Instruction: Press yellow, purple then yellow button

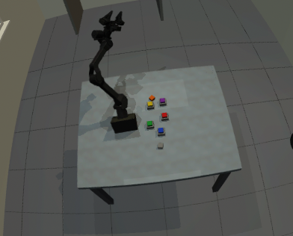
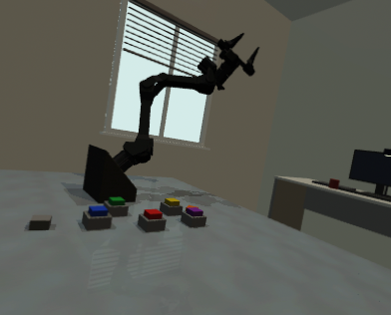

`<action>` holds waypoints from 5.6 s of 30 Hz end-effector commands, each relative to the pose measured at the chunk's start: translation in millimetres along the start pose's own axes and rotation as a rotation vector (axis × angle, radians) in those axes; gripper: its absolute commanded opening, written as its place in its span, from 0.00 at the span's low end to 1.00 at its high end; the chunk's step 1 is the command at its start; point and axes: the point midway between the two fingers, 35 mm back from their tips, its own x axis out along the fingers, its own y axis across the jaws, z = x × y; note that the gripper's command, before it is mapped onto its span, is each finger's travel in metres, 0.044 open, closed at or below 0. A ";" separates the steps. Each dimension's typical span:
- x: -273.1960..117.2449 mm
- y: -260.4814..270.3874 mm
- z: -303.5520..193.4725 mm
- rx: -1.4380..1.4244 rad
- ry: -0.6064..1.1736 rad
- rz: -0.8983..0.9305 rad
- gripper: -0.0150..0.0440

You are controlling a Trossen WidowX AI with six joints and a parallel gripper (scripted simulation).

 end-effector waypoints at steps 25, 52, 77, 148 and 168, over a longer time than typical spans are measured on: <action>-122.4 -301.4 279.8 -1.812 0.619 -1.351 0.93; -383.0 -172.5 404.9 -0.538 1.105 -2.367 0.93; -432.9 -207.6 413.6 -0.538 1.106 -2.364 0.29; -383.0 -172.5 404.9 -0.538 1.105 -2.367 0.29; -348.7 -250.2 449.5 -0.546 1.108 -2.363 0.29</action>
